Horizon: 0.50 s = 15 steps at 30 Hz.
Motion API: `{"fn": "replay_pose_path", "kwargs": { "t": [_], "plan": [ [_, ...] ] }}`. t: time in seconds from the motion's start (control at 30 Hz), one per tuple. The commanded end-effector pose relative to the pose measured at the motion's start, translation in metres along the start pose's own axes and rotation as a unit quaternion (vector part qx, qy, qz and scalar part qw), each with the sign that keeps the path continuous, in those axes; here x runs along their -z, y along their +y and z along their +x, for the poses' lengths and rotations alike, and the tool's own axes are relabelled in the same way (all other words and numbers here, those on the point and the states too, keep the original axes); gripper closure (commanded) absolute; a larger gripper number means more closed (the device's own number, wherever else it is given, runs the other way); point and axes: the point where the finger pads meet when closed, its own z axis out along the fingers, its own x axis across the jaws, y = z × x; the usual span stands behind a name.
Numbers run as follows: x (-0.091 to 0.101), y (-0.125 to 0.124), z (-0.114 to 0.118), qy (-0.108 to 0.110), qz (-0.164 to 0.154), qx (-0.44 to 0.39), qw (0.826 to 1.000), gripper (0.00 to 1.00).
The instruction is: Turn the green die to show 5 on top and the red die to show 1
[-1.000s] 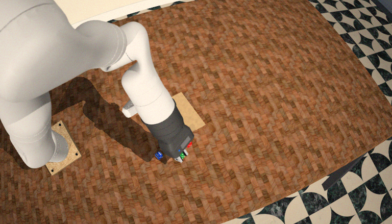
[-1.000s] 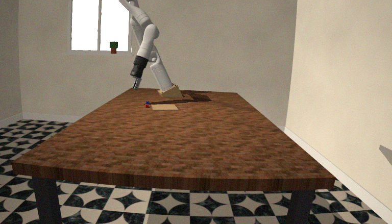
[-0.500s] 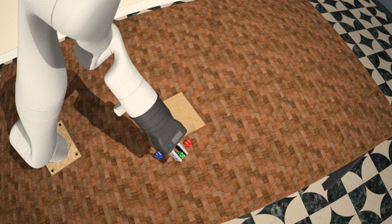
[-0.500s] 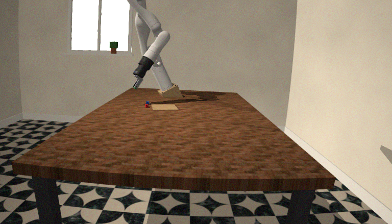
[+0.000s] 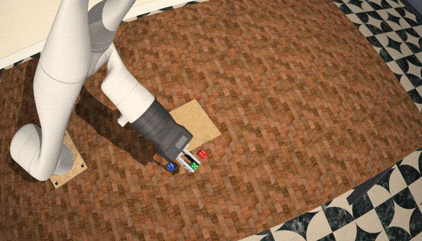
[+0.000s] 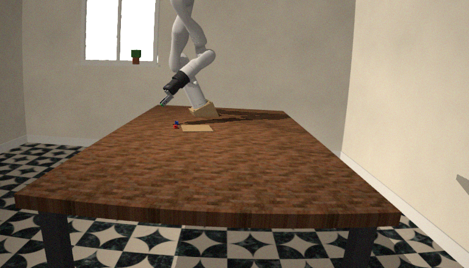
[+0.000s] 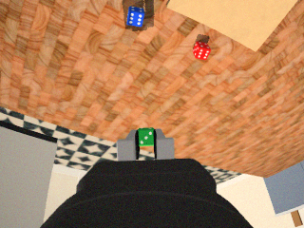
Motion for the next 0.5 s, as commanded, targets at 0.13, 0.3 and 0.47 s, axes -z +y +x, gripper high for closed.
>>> {"fn": "replay_pose_path", "kwargs": {
  "t": [0.13,0.3,0.47],
  "plan": [
    [0.0024,-0.0119,0.0012,0.007,-0.049,0.029,0.998,0.66],
    [0.0025,-0.0127,0.0009,0.007,-0.074,0.029,0.997,0.66],
    [0.0029,-0.0129,0.0010,0.008,-0.096,0.029,0.995,0.66]
  ]
}}
